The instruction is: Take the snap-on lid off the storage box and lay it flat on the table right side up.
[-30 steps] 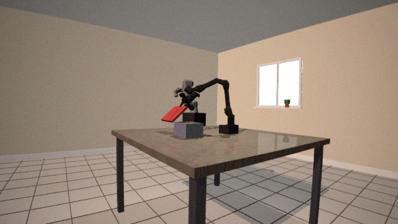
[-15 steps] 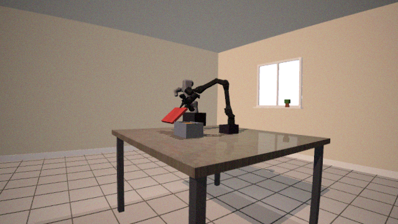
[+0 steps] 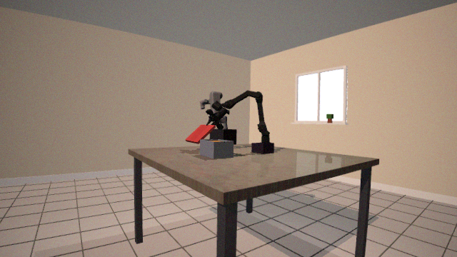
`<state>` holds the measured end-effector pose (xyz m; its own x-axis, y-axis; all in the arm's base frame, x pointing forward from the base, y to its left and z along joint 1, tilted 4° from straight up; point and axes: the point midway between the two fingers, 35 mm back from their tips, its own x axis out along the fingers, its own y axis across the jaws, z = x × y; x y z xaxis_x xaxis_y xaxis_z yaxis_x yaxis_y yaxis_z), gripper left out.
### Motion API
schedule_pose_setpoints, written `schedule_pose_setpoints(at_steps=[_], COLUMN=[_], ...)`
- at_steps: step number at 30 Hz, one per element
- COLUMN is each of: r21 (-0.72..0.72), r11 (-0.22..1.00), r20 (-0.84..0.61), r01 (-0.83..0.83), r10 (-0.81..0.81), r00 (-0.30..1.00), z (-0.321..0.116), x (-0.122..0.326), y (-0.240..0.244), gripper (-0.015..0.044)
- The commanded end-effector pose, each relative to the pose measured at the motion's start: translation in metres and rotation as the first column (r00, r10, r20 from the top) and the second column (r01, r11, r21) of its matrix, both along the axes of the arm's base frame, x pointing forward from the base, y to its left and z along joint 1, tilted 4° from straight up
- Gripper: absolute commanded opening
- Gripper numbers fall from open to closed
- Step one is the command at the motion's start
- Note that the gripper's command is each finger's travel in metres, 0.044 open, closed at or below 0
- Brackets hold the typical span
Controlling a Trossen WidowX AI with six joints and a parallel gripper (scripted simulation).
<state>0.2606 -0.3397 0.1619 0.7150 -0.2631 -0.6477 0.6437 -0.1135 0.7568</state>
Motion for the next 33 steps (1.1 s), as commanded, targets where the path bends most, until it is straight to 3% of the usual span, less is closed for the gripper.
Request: schedule_pose_setpoints(at_steps=[1, 33], r21=[-0.004, -0.004], r11=[1.0, 1.0], r20=[0.008, 0.007], r01=[-0.007, -0.007], r10=[0.007, 0.007], r00=[1.0, 1.0], z=[-0.003, -0.028], x=[0.001, 0.0], y=[0.0, -0.002], gripper=[0.0, 0.0])
